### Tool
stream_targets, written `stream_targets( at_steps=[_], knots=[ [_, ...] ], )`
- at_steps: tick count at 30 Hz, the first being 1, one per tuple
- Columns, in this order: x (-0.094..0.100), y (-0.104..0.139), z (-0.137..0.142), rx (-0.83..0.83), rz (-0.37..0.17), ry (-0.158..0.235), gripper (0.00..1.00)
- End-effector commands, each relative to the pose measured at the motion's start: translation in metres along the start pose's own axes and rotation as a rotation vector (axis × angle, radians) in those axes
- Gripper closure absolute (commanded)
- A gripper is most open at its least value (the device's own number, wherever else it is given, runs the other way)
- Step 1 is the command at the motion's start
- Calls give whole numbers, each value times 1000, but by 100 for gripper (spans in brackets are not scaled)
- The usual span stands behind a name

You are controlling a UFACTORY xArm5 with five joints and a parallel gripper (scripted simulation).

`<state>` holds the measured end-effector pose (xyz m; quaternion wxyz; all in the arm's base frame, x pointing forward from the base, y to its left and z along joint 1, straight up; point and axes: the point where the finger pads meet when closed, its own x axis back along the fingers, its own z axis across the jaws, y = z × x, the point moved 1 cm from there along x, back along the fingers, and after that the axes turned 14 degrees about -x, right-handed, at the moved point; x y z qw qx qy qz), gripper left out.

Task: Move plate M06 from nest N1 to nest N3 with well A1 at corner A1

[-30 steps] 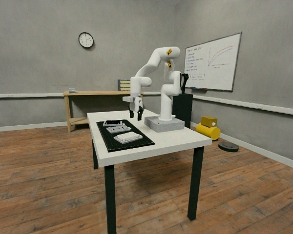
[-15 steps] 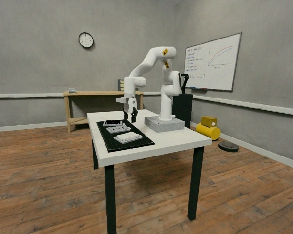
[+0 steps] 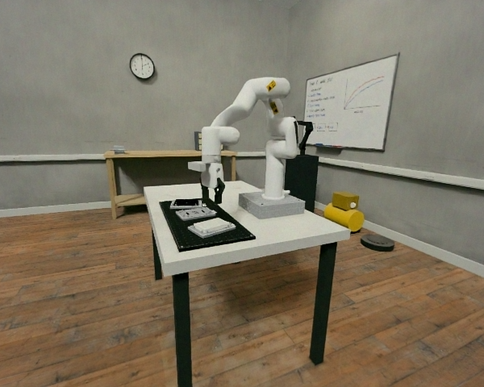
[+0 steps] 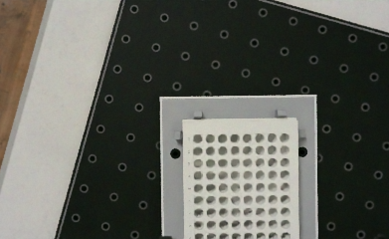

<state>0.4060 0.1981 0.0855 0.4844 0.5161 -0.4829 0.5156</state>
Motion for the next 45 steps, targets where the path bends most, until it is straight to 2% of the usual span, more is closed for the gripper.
stream_targets(
  at_steps=[1, 45],
  knots=[
    [-1, -1, 0, 0, 0, -9, 0],
    [-64, -1, -1, 0, 0, -9, 0]
  ],
)
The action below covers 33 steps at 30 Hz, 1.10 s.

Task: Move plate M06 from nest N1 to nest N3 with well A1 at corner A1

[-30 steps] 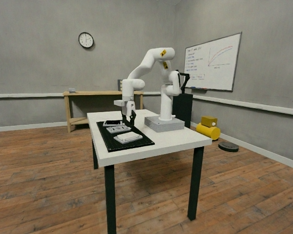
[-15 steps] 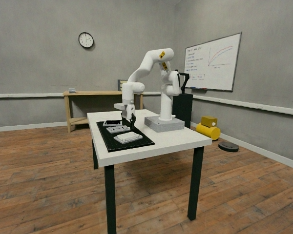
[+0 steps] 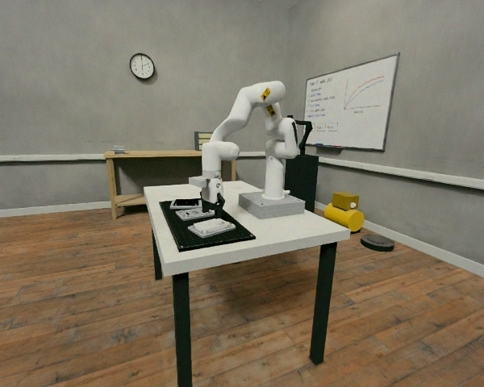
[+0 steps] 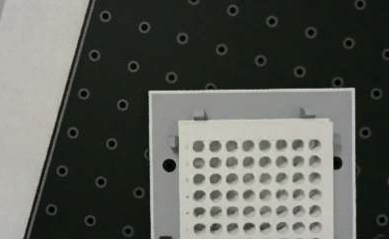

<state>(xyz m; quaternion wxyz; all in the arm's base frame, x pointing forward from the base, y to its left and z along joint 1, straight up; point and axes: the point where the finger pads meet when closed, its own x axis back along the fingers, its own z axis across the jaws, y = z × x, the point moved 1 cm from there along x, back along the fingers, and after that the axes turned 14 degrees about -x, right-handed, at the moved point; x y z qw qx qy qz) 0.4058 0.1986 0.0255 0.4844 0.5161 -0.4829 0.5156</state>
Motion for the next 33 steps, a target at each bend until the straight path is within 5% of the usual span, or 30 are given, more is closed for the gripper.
stream_targets(
  at_steps=[1, 33],
  knots=[
    [-6, -1, 0, 0, 0, -9, 0],
    [-26, -1, -1, 0, 0, -9, 0]
  ],
)
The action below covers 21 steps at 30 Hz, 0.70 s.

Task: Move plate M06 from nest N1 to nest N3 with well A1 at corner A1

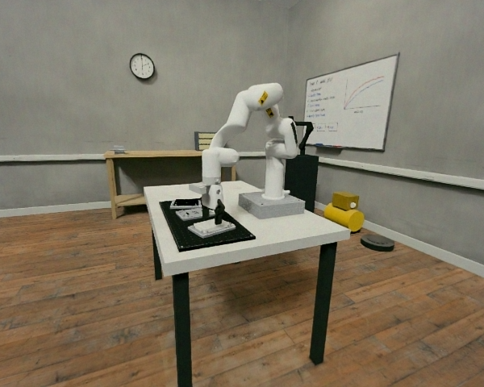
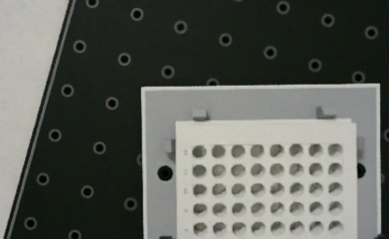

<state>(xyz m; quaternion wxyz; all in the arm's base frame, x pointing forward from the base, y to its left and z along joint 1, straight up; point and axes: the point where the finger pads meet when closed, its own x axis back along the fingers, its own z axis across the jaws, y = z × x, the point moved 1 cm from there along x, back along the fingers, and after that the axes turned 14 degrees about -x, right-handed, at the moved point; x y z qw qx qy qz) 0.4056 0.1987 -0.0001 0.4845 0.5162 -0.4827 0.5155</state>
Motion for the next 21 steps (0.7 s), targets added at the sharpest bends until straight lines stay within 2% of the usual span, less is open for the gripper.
stream_targets(
  at_steps=[1, 21],
  knots=[
    [-1, -1, 0, 0, 0, -9, 0],
    [-13, -1, -1, 0, 0, -9, 0]
  ],
)
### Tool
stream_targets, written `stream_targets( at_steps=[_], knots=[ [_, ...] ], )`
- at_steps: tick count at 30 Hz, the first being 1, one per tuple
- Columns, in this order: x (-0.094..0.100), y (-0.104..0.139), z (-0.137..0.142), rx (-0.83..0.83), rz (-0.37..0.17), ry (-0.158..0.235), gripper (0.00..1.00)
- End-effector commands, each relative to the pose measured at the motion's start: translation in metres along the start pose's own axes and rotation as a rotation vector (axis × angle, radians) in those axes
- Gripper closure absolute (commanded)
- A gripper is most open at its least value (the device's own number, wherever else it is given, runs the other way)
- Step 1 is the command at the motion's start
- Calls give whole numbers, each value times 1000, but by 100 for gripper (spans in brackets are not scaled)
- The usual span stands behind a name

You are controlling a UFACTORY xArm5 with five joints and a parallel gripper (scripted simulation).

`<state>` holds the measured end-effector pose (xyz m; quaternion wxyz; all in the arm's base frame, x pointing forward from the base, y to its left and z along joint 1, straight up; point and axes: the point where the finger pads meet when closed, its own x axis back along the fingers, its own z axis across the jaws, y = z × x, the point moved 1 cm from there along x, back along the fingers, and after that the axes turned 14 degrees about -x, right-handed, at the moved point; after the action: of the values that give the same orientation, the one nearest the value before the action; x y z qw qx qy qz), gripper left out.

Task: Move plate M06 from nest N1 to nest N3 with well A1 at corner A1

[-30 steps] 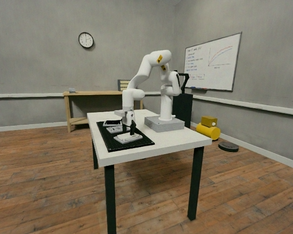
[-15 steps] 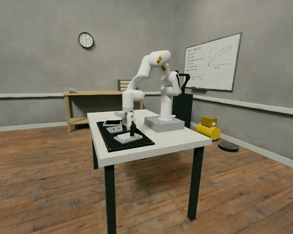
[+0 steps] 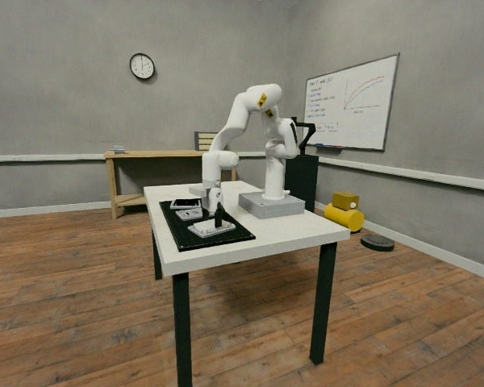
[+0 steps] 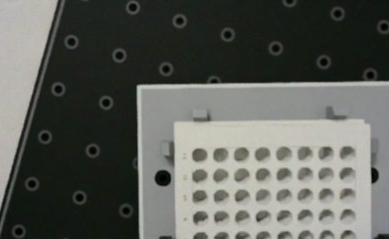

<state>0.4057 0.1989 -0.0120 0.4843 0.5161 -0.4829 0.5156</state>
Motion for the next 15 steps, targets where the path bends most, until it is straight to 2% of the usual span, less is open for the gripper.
stream_targets(
  at_steps=[1, 15],
  knots=[
    [-2, -1, 0, 0, 0, -9, 0],
    [-3, -1, 0, 0, 0, -9, 0]
  ],
)
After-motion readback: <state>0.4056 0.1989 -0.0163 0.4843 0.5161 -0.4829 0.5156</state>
